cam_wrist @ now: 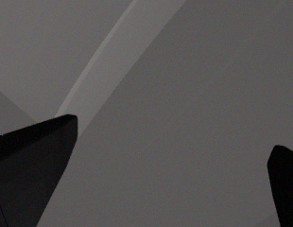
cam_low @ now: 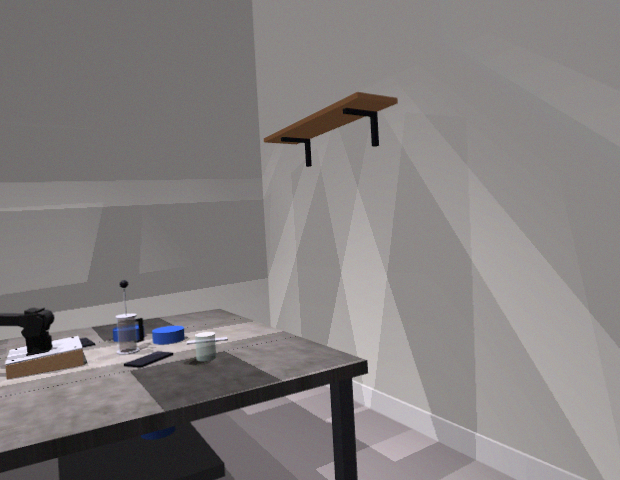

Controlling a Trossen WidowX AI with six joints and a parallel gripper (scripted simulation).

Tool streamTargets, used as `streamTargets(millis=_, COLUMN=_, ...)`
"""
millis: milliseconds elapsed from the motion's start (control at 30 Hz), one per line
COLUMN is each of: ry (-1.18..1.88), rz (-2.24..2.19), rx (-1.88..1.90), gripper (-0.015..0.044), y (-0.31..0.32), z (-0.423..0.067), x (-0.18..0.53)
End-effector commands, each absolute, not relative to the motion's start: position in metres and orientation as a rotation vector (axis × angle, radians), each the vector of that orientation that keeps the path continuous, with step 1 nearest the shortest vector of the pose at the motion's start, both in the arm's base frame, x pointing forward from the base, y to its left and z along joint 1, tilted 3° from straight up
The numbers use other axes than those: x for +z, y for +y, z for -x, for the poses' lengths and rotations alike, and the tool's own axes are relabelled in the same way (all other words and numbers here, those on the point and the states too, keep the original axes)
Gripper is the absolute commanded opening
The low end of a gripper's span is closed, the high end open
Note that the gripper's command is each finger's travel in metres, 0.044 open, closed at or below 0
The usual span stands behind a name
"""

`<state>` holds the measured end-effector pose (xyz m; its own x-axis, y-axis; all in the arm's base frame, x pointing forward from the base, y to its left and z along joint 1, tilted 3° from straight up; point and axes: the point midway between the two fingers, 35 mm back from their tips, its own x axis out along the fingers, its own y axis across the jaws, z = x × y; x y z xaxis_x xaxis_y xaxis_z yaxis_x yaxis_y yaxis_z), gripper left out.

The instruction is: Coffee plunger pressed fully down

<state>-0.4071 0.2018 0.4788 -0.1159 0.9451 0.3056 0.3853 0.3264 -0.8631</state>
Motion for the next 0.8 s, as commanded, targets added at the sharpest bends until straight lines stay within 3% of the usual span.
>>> streamTargets(millis=0, ry=-1.676, rz=1.203, rx=0.771, gripper=0.0426, y=0.201, z=0.406, x=0.481)
streamTargets(millis=300, ry=-1.504, rz=0.823, rx=0.801, gripper=0.044, y=0.165, z=0.326, x=0.559)
streamTargets(millis=767, ry=-1.008, rz=0.25, rx=0.689, gripper=0.044, y=0.101, z=0.105, x=0.621)
